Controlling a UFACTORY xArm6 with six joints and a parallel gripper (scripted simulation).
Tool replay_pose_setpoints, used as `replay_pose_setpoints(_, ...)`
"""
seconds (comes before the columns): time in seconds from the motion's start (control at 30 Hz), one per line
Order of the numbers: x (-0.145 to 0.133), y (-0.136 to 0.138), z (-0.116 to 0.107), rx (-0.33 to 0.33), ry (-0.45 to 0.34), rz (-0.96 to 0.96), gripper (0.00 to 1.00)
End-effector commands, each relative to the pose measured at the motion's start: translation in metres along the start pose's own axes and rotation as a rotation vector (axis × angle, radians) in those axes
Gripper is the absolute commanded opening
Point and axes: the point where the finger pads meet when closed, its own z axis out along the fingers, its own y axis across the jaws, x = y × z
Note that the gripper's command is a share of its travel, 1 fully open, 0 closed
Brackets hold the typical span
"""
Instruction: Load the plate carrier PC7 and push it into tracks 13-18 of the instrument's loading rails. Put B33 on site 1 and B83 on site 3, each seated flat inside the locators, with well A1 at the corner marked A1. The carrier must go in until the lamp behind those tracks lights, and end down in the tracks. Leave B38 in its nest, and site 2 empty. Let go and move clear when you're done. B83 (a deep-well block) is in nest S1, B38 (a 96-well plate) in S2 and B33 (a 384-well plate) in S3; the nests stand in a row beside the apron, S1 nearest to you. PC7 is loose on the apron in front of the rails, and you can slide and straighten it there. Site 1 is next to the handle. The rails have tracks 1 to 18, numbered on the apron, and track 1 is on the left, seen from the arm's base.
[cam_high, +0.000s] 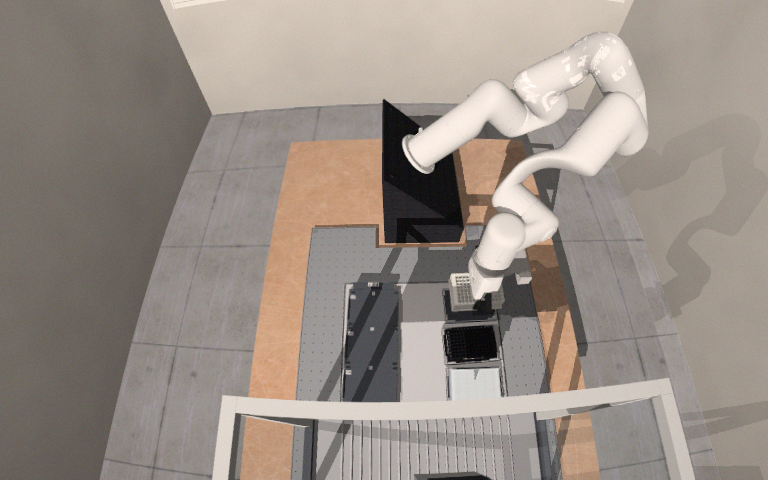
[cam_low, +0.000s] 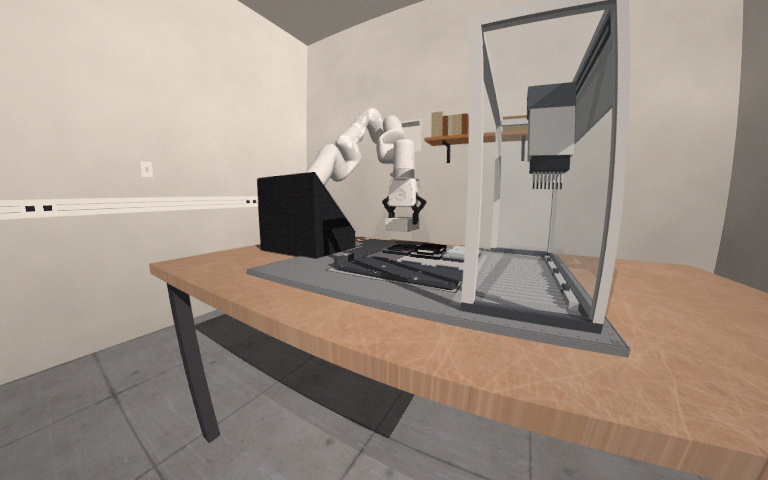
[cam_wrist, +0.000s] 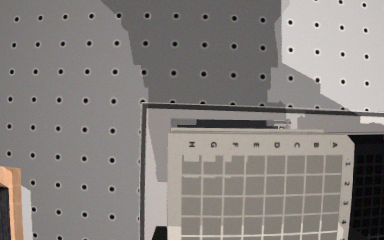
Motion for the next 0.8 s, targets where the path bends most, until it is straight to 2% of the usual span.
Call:
replay_pose_setpoints(0.0, 0.000, 0.001, -0.007, -0.002, 0.000, -0.001, 0.00)
replay_pose_setpoints(0.77, 0.000, 0.001, -0.042, -0.002, 0.000, -0.001, 0.00)
